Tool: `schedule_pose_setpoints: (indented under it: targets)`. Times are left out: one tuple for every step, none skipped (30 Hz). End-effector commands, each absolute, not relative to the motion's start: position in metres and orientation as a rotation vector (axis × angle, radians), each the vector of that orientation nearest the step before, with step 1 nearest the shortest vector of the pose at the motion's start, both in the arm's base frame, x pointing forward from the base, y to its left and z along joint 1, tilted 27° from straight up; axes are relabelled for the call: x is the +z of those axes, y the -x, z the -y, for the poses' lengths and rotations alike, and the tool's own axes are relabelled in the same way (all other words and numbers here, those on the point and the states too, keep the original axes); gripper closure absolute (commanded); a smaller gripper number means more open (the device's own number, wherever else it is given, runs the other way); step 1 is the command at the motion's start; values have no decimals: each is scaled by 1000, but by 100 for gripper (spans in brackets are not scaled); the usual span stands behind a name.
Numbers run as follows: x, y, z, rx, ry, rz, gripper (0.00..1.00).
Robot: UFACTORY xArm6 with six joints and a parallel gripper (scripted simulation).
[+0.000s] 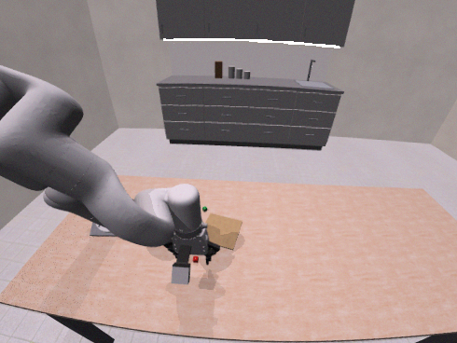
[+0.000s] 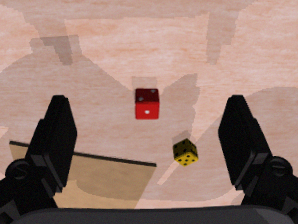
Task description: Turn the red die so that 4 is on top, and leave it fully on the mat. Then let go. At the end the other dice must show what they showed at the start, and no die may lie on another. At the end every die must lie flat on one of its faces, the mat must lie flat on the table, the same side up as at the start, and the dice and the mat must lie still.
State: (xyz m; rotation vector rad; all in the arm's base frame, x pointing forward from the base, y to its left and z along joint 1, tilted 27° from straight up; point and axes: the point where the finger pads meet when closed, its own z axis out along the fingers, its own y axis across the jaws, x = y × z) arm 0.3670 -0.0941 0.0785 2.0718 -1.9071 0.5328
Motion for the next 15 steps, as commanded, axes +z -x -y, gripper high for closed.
schedule_pose_setpoints:
  targets:
    - [79,-368,94,536,-2073,1908,0]
    - [79,-368,93,536,-2073,1908,0]
    - [79,-367,92,536,-2073,1908,0]
    - [78,-366,91,536,-2073,1908,0]
    - [77,-364,89,536,-2073,1908,0]
    - [75,-362,86,536,-2073,1908,0]
    - [74,-360,84,536,-2073,1908,0]
    - [72,-358,80,536,-2073,1908,0]
    - [70,-355,77,536,-2073,1908,0]
    - [68,-352,73,536,-2073,1908,0]
    - [66,-349,70,536,-2073,1908,0]
    - [64,-346,66,536,-2073,1908,0]
    - [62,-343,62,536,-2073,1908,0]
    - [60,-341,59,536,-2073,1908,0]
    - [58,-338,56,536,-2073,1908,0]
